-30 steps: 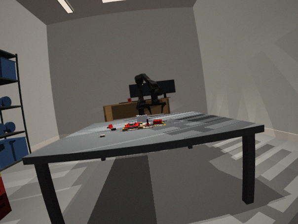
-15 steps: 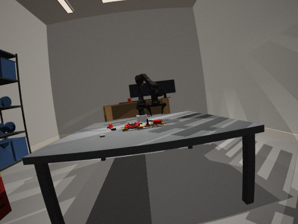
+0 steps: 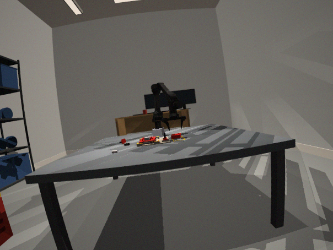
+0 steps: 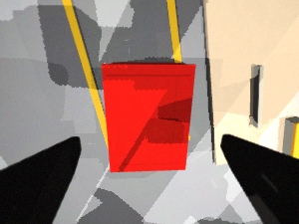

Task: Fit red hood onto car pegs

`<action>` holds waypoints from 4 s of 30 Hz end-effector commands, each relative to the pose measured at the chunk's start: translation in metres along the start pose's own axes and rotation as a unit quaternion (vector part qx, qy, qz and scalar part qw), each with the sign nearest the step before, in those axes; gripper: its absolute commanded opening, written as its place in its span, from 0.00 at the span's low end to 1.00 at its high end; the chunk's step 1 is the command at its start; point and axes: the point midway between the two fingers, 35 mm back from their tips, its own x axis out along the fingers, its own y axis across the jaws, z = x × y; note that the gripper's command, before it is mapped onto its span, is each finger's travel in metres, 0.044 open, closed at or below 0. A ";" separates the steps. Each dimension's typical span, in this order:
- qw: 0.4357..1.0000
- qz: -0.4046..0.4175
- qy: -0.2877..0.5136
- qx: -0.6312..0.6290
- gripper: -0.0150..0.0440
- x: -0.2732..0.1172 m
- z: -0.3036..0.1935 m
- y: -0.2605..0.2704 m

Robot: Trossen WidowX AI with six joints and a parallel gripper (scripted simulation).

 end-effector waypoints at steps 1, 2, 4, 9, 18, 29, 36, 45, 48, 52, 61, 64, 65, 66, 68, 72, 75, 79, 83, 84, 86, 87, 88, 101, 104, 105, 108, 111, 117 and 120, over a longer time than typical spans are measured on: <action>1.000 0.000 0.005 -0.002 1.00 0.004 -0.002 0.000; 1.000 0.000 0.005 -0.002 1.00 0.005 -0.002 0.000; 1.000 0.000 0.005 -0.002 1.00 0.006 -0.002 0.000; 1.000 0.000 0.005 -0.002 1.00 0.009 -0.002 0.000; 1.000 0.000 0.005 -0.002 1.00 0.014 -0.003 0.000; 1.000 0.000 0.005 -0.002 1.00 0.021 -0.003 0.000; 1.000 0.000 0.005 -0.002 1.00 0.025 -0.003 0.000; 1.000 -0.001 0.005 -0.002 1.00 0.030 -0.003 0.000; 1.000 -0.001 0.005 -0.002 1.00 0.031 -0.004 0.000; 1.000 -0.001 0.005 -0.002 1.00 0.033 -0.004 0.000; 1.000 -0.001 0.005 -0.002 1.00 0.036 -0.004 0.000; 1.000 -0.001 0.005 -0.002 1.00 0.038 -0.004 0.000; 1.000 -0.001 0.005 -0.002 1.00 0.038 -0.004 0.000; 1.000 -0.001 0.005 -0.002 1.00 0.038 -0.004 0.000; 1.000 -0.001 0.005 -0.002 1.00 0.039 -0.004 0.000; 1.000 -0.001 0.005 -0.002 1.00 0.041 -0.004 0.000; 1.000 -0.001 0.005 -0.002 1.00 0.043 -0.004 0.000; 1.000 -0.001 0.005 -0.002 1.00 0.045 -0.004 0.000; 1.000 -0.001 0.005 -0.002 1.00 0.047 -0.004 0.000; 1.000 -0.001 0.005 -0.002 1.00 0.047 -0.004 0.000; 1.000 -0.001 0.005 -0.002 1.00 0.048 -0.004 0.000; 1.000 -0.001 0.005 -0.002 1.00 0.049 -0.004 0.000; 1.000 -0.001 0.005 -0.002 1.00 0.049 -0.004 0.000; 1.000 -0.001 0.001 -0.002 0.84 0.050 -0.002 0.000; 1.000 -0.001 0.001 -0.002 0.81 0.050 -0.002 0.000; 1.000 -0.001 0.001 -0.002 0.80 0.050 -0.002 0.000; 1.000 -0.001 0.001 -0.002 0.76 0.050 -0.002 0.000; 1.000 -0.001 0.001 -0.002 0.66 0.050 -0.003 0.000; 1.000 -0.001 0.001 -0.002 0.40 0.045 -0.002 0.000; 1.000 -0.001 0.001 -0.002 0.26 0.041 -0.002 0.000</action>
